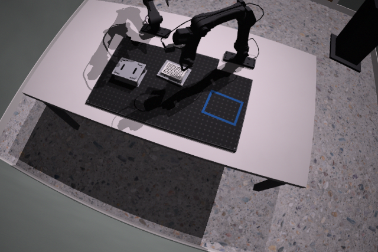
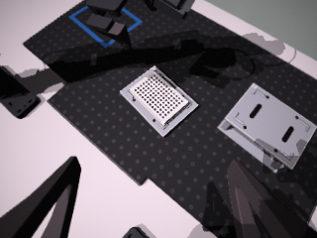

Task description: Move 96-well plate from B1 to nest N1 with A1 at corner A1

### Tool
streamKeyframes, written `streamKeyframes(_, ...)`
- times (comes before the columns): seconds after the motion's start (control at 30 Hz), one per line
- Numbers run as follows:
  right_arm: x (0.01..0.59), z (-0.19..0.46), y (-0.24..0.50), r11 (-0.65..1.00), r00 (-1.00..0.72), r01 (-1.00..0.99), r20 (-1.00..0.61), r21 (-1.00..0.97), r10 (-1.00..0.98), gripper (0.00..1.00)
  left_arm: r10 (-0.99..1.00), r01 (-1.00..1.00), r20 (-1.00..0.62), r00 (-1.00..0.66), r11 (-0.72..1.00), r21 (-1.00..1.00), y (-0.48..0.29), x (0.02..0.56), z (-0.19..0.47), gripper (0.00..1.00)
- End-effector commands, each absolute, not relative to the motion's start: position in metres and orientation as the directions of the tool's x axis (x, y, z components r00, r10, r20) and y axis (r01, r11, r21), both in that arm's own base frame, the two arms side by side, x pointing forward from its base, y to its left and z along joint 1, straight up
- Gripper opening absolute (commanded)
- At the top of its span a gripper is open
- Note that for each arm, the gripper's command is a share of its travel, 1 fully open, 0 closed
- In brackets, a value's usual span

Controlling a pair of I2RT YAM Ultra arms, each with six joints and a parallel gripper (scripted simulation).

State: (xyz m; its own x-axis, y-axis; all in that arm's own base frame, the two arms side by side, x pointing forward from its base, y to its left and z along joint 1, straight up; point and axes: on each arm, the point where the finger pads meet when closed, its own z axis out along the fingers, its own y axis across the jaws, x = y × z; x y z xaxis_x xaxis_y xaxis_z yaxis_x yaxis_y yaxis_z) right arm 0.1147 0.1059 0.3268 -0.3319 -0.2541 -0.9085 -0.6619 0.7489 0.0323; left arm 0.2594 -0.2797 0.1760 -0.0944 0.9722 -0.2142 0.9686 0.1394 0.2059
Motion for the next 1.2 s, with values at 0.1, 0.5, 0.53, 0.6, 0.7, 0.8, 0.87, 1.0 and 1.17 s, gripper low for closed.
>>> streamKeyframes(0.1, 0.165, 0.318, 0.149, 0.753, -0.352, -0.656, -0.899, 0.039, -0.26, 1.0, 0.865, 0.878, -0.474, -0.163, 0.347, 0.33, -0.254, 0.284, 0.23, 1.0)
streamKeyframes(0.5, 0.224, 0.246, 0.202, 0.758, -0.445, -0.651, -0.826, 0.033, -0.346, 1.0, 0.614, 0.65, -0.757, -0.223, 0.672, 0.354, -0.173, 0.315, 0.296, 1.0)
streamKeyframes(0.53, 0.228, 0.239, 0.206, 0.759, -0.451, -0.651, -0.82, 0.033, -0.352, 1.0, 0.585, 0.624, -0.781, -0.221, 0.7, 0.348, -0.166, 0.318, 0.302, 1.0)
streamKeyframes(0.6, 0.235, 0.225, 0.213, 0.759, -0.463, -0.65, -0.809, 0.032, -0.362, 1.0, 0.522, 0.568, -0.826, -0.211, 0.754, 0.331, -0.151, 0.324, 0.316, 1.0)
streamKeyframes(0.7, 0.241, 0.211, 0.219, 0.76, -0.475, -0.65, -0.797, 0.031, -0.374, 1.0, 0.458, 0.508, -0.867, -0.197, 0.804, 0.309, -0.135, 0.33, 0.329, 1.0)
streamKeyframes(0.8, 0.247, 0.2, 0.224, 0.76, -0.48, -0.65, -0.791, 0.03, -0.38, 1.0, 0.393, 0.454, -0.903, -0.175, 0.846, 0.28, -0.122, 0.337, 0.343, 1.0)
streamKeyframes(0.87, 0.251, 0.178, 0.229, 0.761, -0.503, -0.649, -0.766, 0.029, -0.4, 1.0, 0.314, 0.37, -0.937, -0.151, 0.897, 0.241, -0.099, 0.344, 0.357, 1.0)
streamKeyframes(1.0, 0.256, 0.151, 0.233, 0.761, -0.527, -0.648, -0.737, 0.027, -0.422, 1.0, 0.206, 0.248, -0.973, -0.104, 0.953, 0.175, -0.067, 0.354, 0.377, 1.0)
streamKeyframes(1.17, 0.258, 0.122, 0.236, 0.762, -0.554, -0.648, -0.701, 0.024, -0.449, 1.0, 0.067, 0.092, -0.997, -0.037, 0.994, 0.063, -0.027, 0.371, 0.397, 1.0)
